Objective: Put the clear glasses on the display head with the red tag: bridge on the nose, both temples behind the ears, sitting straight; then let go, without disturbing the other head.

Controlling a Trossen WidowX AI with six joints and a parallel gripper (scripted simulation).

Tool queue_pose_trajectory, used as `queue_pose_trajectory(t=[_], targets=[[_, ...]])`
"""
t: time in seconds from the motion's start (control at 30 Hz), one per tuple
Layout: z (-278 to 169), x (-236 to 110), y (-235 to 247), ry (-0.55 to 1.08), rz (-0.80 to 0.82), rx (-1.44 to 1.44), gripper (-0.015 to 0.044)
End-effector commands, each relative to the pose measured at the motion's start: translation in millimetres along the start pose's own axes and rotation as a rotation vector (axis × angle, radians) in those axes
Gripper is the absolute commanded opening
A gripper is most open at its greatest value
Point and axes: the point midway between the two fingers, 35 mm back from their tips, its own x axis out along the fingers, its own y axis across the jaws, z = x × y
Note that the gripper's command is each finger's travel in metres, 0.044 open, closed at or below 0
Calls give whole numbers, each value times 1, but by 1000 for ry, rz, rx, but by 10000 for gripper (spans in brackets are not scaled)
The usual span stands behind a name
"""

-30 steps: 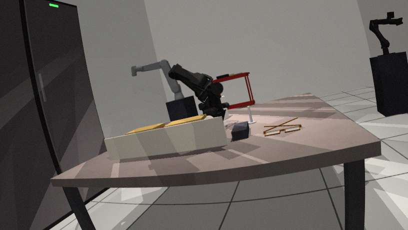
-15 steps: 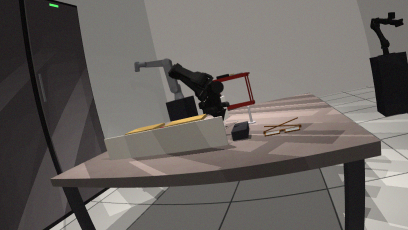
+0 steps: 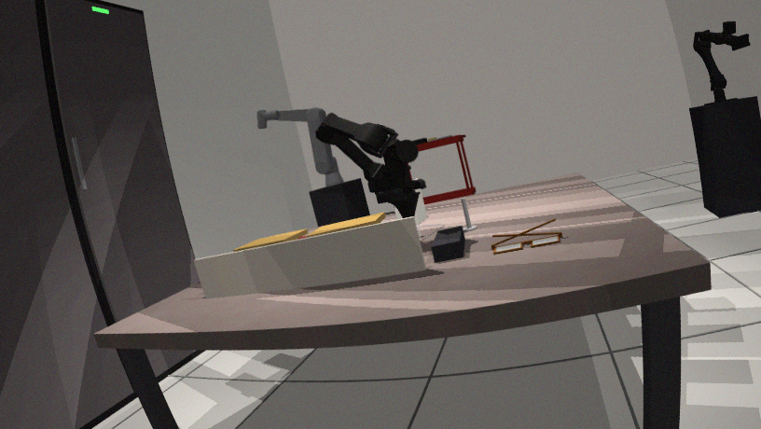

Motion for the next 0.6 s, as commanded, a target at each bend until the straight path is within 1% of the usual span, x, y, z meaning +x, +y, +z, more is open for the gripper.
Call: queue_pose_trajectory(t=[0.0, 0.07, 0.17, 0.2, 0.4, 0.5, 0.57], targets=[[0, -23, 6, 12, 8, 11, 108], [0, -23, 6, 12, 8, 11, 108], [-2, -20, 7, 14, 21, 7, 186], [-2, -20, 7, 14, 21, 7, 200], [-2, -20, 7, 14, 21, 7, 200], [0, -21, -1, 12, 8, 16, 200], [0, -21, -1, 12, 8, 16, 148]])
